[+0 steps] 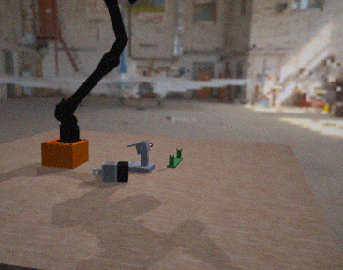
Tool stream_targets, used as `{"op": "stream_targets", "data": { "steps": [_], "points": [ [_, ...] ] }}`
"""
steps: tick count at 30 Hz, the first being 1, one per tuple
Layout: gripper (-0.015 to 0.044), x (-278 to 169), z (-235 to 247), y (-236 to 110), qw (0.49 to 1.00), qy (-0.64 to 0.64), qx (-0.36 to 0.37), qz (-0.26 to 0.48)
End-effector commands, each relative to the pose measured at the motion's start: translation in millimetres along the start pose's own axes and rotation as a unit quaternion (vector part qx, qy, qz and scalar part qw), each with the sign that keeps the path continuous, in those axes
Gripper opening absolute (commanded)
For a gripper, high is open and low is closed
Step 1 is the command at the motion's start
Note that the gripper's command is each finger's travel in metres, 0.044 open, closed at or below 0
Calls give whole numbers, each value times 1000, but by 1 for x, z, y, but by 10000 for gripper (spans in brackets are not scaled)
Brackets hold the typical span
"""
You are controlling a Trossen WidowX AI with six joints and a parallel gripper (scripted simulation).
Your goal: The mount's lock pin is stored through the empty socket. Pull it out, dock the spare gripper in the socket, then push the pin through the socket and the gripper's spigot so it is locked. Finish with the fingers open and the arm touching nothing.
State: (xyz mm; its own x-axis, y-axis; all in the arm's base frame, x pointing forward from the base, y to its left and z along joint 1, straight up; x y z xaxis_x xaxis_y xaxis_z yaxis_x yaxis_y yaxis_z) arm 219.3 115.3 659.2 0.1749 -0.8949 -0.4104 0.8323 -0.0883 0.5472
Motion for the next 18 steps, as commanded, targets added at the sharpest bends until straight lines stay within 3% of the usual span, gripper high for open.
{"op": "stream_targets", "data": {
  "steps": [1, 4, 11, 18],
  "points": [
    [374, -1, 2, -1, 1000, 4, 2, 2],
    [300, -10, 26, -17, 997, 63, 25, 36],
    [300, -11, 100, -60, 959, 244, 86, 117],
    [300, 28, 161, -91, 880, 425, 134, 164]
  ]
}}
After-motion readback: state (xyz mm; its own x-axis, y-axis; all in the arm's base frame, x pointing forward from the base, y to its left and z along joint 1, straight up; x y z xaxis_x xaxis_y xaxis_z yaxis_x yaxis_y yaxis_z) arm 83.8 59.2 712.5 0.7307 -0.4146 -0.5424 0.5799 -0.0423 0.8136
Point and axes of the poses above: the point midway between the two fingers, 35 mm back from their tips, its own y axis out along the fingers, its own z axis across the jaws, x = y × z, the point moved 5 cm from there along -y, back along the fingers, and after that the axes turned 5 degrees about y, right-handed, at the moved point
